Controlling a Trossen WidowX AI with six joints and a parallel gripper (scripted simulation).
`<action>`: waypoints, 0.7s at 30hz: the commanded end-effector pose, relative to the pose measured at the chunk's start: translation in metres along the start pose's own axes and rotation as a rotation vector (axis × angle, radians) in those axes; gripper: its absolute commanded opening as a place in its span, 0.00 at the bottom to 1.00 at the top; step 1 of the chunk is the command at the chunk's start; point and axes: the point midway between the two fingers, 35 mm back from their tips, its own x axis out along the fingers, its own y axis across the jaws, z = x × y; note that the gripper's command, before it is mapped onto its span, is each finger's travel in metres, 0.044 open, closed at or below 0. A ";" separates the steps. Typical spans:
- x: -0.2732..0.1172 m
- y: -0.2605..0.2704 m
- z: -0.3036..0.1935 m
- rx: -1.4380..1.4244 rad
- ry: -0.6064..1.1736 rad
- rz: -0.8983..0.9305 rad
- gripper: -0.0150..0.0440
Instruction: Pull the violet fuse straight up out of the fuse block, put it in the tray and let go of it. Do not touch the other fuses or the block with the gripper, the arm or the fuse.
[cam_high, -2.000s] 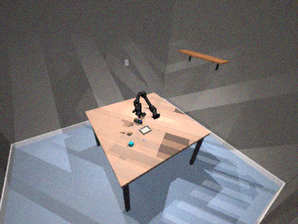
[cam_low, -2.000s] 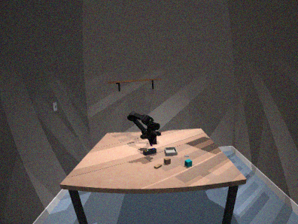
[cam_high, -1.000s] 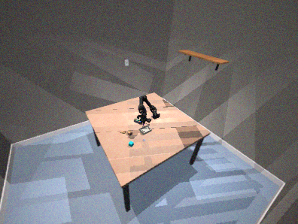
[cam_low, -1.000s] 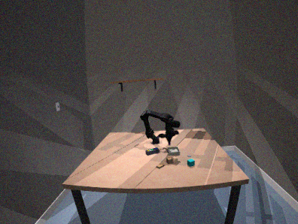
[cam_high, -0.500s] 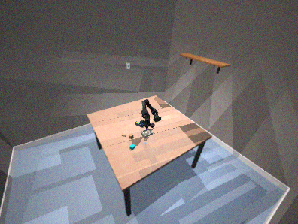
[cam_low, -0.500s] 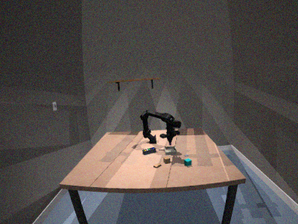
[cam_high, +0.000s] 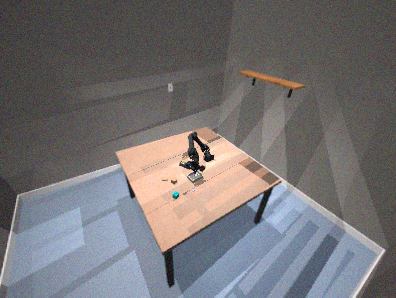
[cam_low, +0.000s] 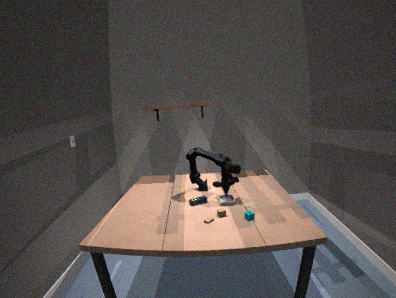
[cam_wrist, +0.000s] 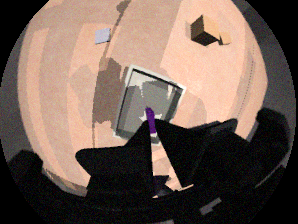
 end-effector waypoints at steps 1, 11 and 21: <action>0.006 0.000 0.000 -0.004 -0.002 -0.003 0.25; 0.008 0.000 0.000 0.000 0.001 0.000 0.52; -0.021 0.000 0.000 -0.003 -0.002 -0.001 0.81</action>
